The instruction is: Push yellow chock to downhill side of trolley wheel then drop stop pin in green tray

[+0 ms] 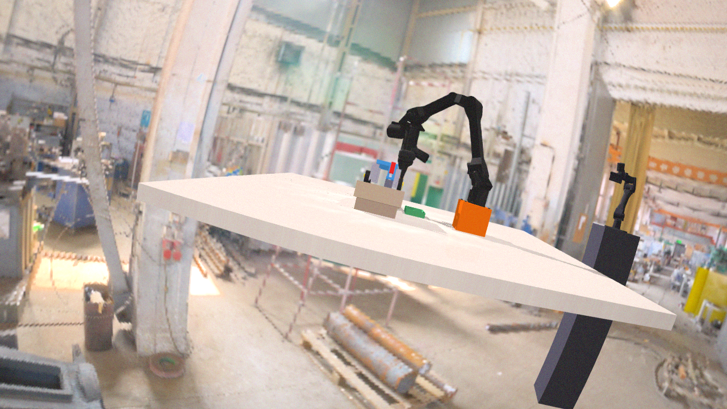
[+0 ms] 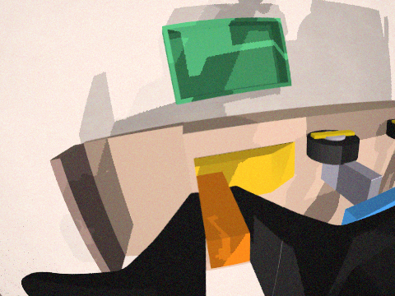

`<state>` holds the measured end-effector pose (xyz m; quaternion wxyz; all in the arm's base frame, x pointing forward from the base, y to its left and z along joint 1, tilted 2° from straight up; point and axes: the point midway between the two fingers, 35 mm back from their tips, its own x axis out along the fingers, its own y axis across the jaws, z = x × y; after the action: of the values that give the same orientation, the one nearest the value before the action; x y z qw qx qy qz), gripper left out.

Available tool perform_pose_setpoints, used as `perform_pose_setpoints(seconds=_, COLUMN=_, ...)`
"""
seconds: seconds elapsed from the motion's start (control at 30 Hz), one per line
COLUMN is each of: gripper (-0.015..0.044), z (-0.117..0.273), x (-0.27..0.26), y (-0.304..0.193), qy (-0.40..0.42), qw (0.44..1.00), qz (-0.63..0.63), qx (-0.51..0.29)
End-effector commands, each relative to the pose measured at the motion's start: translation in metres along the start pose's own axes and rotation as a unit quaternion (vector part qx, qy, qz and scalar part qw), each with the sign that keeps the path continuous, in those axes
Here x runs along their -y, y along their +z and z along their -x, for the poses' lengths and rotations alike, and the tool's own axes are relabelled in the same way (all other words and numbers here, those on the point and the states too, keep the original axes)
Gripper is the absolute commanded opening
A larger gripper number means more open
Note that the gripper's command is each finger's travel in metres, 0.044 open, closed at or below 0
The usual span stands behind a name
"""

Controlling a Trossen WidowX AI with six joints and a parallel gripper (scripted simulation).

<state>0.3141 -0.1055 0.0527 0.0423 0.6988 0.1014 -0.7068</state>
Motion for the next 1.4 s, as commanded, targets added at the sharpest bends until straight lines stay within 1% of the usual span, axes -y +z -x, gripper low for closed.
perform_pose_setpoints(seconds=0.0, gripper=0.0, z=-0.01, x=0.001, y=0.0, qy=-0.002, qw=1.0, qz=-0.001, qx=-0.002)
perform_pose_setpoints(seconds=0.3, gripper=0.0, z=-0.033, x=0.002, y=-0.001, qy=-0.002, qw=1.0, qz=-0.001, qx=-0.002)
perform_pose_setpoints(seconds=1.37, gripper=0.0, z=-0.033, x=0.031, y=0.001, qy=-0.003, qw=1.0, qz=-0.001, qx=-0.001)
